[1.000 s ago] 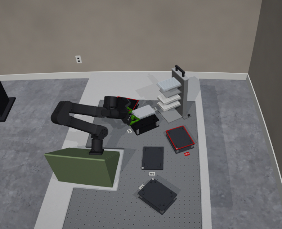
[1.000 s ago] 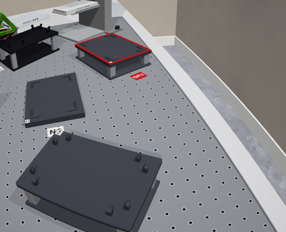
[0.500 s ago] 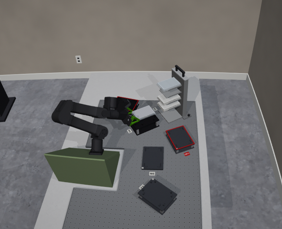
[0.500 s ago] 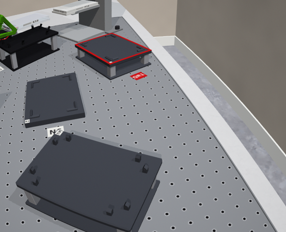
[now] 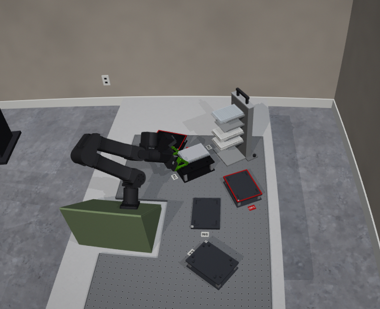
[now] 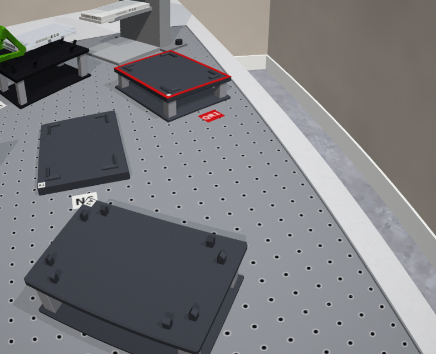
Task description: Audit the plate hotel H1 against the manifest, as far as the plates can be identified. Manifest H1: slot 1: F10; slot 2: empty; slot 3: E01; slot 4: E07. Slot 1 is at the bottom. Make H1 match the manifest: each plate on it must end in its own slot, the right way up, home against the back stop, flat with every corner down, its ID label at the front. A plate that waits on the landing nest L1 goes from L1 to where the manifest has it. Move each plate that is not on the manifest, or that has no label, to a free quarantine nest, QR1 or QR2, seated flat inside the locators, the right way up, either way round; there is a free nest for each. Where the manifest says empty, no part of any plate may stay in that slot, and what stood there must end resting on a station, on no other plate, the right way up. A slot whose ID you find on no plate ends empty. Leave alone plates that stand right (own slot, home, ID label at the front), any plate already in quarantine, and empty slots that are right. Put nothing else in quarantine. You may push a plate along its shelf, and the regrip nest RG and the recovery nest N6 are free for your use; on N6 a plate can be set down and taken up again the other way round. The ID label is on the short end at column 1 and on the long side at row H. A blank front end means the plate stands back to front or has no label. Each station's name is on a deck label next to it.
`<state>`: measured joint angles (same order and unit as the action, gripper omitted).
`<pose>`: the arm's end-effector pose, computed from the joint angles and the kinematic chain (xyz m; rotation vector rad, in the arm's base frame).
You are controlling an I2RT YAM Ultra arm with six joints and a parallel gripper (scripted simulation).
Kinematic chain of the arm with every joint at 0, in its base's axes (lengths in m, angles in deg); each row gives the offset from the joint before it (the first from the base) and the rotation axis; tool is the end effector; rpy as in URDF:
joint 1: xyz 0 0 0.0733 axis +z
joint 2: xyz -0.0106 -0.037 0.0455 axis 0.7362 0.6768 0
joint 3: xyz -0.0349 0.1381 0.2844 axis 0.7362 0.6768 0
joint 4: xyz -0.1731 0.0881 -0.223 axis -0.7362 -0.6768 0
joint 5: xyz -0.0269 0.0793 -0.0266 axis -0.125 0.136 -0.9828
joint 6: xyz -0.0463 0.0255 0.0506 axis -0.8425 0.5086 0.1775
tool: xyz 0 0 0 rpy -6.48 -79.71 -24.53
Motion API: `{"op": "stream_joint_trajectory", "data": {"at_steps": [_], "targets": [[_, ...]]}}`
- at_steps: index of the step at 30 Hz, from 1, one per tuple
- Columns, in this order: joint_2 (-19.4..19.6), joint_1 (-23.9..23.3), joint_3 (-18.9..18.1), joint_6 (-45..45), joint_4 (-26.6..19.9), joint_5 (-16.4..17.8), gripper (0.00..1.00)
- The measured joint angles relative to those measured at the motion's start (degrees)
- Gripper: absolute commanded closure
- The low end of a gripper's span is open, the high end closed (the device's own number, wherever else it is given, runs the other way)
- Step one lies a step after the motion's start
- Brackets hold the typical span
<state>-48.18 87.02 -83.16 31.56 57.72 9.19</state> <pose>0.1142 0.0864 0.2219 0.0401 1.6769 0.9160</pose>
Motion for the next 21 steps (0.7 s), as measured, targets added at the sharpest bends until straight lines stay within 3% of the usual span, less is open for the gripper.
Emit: {"op": "stream_joint_trajectory", "data": {"at_steps": [21], "targets": [[2.99, 2.51, 1.55, 0.02, 4.44, -2.43, 0.14]]}}
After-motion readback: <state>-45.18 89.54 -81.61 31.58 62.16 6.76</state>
